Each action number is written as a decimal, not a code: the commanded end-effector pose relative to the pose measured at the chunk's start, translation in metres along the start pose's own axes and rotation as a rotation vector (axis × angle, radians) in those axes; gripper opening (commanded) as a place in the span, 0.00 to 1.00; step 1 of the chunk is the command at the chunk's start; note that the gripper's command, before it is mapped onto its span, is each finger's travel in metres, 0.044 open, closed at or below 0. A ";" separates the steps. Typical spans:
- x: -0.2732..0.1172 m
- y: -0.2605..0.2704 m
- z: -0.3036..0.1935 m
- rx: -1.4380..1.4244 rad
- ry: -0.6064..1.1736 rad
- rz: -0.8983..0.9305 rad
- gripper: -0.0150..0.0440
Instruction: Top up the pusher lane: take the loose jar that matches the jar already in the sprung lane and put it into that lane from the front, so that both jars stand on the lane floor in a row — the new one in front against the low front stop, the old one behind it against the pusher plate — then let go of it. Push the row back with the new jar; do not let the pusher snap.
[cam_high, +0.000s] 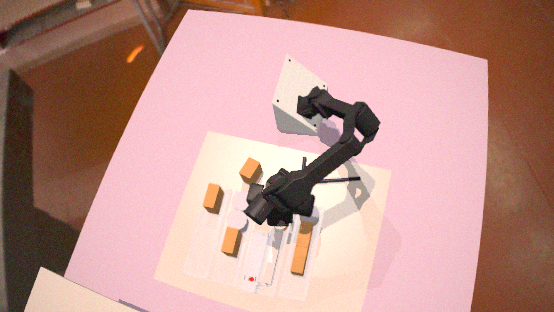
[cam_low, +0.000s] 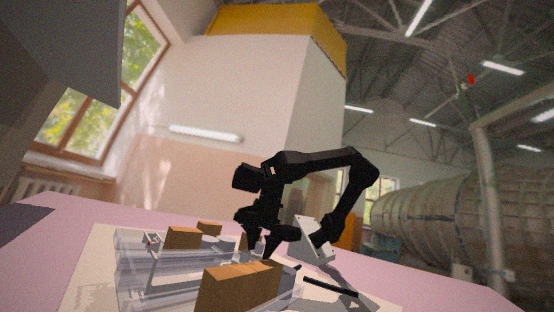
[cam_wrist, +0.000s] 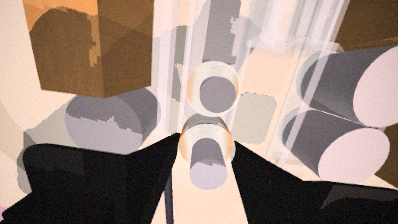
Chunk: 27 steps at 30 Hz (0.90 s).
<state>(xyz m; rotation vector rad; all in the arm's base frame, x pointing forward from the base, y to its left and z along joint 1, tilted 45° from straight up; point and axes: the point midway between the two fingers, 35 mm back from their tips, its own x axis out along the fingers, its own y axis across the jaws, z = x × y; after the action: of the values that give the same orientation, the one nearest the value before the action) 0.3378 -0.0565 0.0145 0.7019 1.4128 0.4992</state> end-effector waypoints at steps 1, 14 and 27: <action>0.001 0.002 0.006 -0.012 -0.022 0.008 0.25; 0.006 0.002 0.005 -0.012 -0.022 0.008 0.25; 0.011 0.002 0.005 -0.012 -0.022 0.008 0.25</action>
<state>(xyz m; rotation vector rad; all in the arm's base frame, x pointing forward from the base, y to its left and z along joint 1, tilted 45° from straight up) 0.3386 -0.0498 0.0067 0.7000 1.4090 0.4975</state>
